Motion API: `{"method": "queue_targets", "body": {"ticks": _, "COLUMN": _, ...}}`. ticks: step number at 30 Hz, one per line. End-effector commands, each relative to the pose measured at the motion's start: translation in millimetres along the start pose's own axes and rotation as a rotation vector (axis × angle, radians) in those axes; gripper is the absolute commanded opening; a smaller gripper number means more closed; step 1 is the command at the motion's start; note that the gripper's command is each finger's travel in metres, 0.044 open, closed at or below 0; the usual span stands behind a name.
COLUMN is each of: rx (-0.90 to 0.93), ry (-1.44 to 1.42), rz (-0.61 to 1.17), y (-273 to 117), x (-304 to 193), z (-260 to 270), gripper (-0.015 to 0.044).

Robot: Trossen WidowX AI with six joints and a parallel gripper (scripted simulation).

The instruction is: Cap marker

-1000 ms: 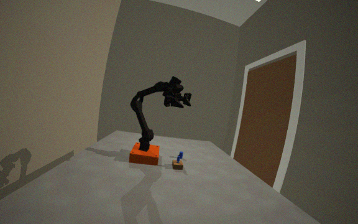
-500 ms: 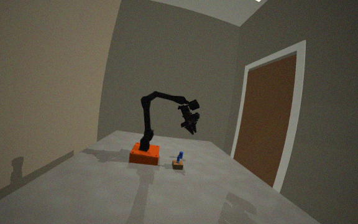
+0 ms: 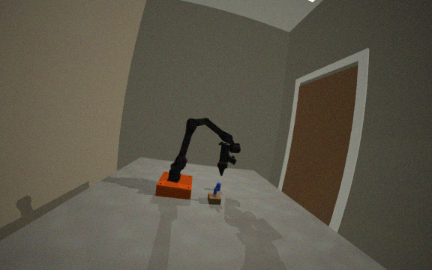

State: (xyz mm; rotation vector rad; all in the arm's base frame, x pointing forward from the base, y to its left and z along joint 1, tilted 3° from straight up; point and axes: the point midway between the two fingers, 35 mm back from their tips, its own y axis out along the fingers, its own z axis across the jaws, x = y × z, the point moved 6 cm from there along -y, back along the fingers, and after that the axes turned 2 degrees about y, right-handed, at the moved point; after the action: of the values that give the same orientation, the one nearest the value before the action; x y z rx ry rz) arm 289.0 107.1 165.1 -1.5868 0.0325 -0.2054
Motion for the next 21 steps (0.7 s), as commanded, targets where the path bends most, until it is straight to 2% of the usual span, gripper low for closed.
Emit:
{"method": "queue_targets", "body": {"ticks": 1, "rx": 0.000, "ry": -0.006, "rz": 0.030, "y": 5, "x": -3, "z": 4, "gripper": 0.0254}}
{"method": "queue_targets", "body": {"ticks": 6, "rx": 0.000, "ry": -0.006, "rz": 0.030, "y": 40, "x": -6, "z": 5, "gripper": 0.0254}}
{"method": "queue_targets", "body": {"ticks": 21, "rx": 0.000, "ry": -0.006, "rz": 0.030, "y": 57, "x": -8, "z": 5, "gripper": 0.0254}}
